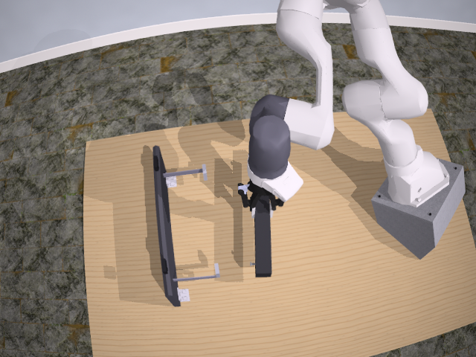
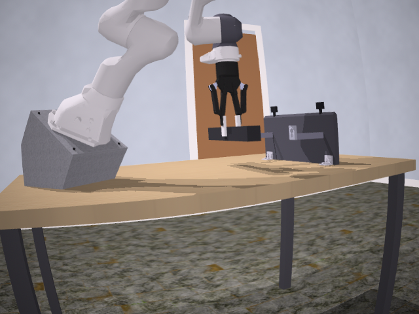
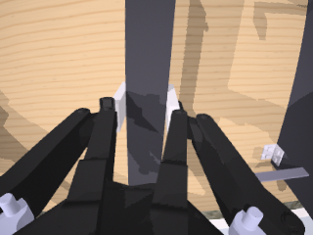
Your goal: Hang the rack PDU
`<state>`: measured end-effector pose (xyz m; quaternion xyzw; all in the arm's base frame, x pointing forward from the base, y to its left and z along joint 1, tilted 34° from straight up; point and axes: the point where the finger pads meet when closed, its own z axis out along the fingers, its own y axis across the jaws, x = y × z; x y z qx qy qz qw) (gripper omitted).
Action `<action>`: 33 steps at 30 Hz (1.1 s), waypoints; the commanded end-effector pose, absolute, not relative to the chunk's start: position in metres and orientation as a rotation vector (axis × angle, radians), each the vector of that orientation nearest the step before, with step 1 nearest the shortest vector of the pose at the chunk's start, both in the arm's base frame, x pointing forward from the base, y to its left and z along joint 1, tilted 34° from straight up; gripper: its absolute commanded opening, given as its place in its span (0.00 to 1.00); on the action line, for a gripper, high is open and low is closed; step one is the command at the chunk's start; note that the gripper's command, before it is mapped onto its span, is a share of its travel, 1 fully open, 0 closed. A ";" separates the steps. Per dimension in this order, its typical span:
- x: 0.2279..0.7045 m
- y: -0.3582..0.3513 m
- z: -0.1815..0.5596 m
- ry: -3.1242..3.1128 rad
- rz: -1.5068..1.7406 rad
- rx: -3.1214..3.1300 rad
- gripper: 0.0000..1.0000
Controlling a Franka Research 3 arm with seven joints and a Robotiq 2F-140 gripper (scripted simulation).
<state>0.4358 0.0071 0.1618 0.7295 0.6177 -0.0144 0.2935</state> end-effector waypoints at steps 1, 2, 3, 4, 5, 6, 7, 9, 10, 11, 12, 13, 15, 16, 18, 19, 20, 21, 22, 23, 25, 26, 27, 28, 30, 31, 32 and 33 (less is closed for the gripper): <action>0.436 0.008 0.163 1.660 -0.042 1.931 0.00; 0.436 0.008 0.163 1.660 -0.042 1.931 0.00; 0.436 0.008 0.163 1.666 -0.044 1.926 0.00; 0.436 0.009 0.163 1.674 -0.048 1.919 0.00; 0.437 0.009 0.163 1.685 -0.052 1.910 0.00; 0.437 0.009 0.163 1.699 -0.058 1.898 0.00; 0.438 0.009 0.164 1.715 -0.065 1.884 0.00; 0.439 0.009 0.164 1.754 -0.082 1.848 0.00; 0.441 0.009 0.165 1.770 -0.089 1.833 0.00; 0.446 0.009 0.167 1.770 -0.089 1.833 0.00; 0.451 0.009 0.169 1.770 -0.089 1.833 0.00; 0.456 0.010 0.171 1.770 -0.089 1.833 0.00; 0.466 0.010 0.175 1.770 -0.089 1.833 0.00; 0.472 0.011 0.177 1.770 -0.089 1.833 0.00; 0.477 0.011 0.180 1.770 -0.089 1.833 0.00; 0.477 0.011 0.180 1.770 -0.089 1.833 0.00; 0.483 0.011 0.182 1.770 -0.089 1.833 0.00; 0.488 0.012 0.184 1.770 -0.089 1.833 0.00; 0.493 0.012 0.186 1.770 -0.089 1.833 0.00; 0.498 0.012 0.188 1.770 -0.089 1.833 0.00; 0.506 0.013 0.191 1.770 -0.089 1.833 0.00; 0.510 0.013 0.193 1.770 -0.089 1.833 0.00; 0.513 0.013 0.194 1.770 -0.089 1.833 0.00; 0.516 0.013 0.195 1.770 -0.089 1.833 0.00; 0.520 0.013 0.197 1.770 -0.089 1.833 0.00; 0.522 0.013 0.197 1.770 -0.089 1.833 0.00; 0.523 0.014 0.198 1.770 -0.089 1.833 0.00; 0.523 0.014 0.198 1.770 -0.089 1.833 0.00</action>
